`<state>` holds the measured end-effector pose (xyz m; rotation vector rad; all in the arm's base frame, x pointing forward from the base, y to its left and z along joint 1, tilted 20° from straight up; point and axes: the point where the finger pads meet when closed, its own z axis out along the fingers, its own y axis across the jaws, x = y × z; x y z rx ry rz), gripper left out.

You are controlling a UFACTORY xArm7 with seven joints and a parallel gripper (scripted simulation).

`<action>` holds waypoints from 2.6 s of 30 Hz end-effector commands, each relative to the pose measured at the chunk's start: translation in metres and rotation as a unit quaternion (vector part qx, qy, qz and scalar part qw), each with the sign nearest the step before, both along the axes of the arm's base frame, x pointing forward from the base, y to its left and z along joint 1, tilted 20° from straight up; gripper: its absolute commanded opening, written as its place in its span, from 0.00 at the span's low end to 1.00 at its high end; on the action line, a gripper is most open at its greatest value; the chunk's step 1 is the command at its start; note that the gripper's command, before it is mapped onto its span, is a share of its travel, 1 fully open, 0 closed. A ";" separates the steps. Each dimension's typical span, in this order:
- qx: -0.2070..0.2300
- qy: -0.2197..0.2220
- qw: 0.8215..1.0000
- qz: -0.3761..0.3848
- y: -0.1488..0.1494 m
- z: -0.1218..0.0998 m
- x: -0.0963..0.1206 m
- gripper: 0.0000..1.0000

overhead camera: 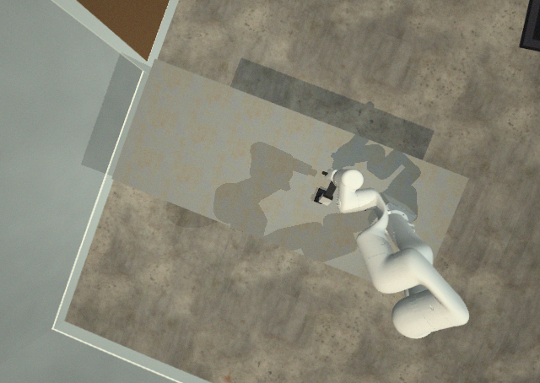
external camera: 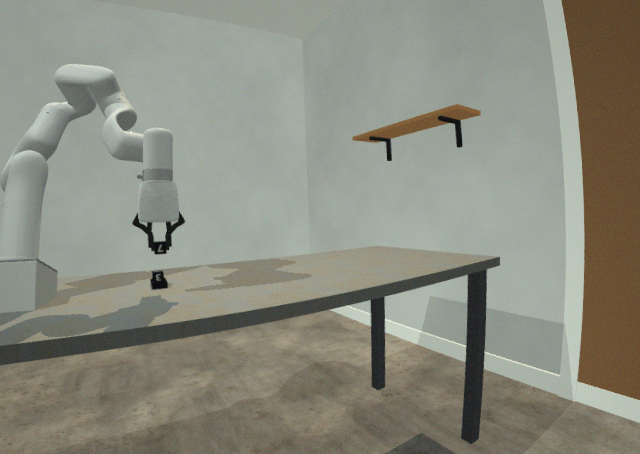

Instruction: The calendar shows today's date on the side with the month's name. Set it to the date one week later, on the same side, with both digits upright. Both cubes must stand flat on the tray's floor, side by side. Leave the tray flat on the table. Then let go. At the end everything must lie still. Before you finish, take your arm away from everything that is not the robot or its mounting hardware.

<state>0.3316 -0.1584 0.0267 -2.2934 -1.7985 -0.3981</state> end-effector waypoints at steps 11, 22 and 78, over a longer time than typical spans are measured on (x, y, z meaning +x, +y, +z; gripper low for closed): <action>-0.001 -0.015 1.000 0.027 -0.002 0.000 -0.003 0.27; -0.001 -0.015 1.000 0.027 0.000 -0.006 -0.003 0.27; -0.001 -0.015 1.000 0.027 0.027 -0.093 0.006 0.27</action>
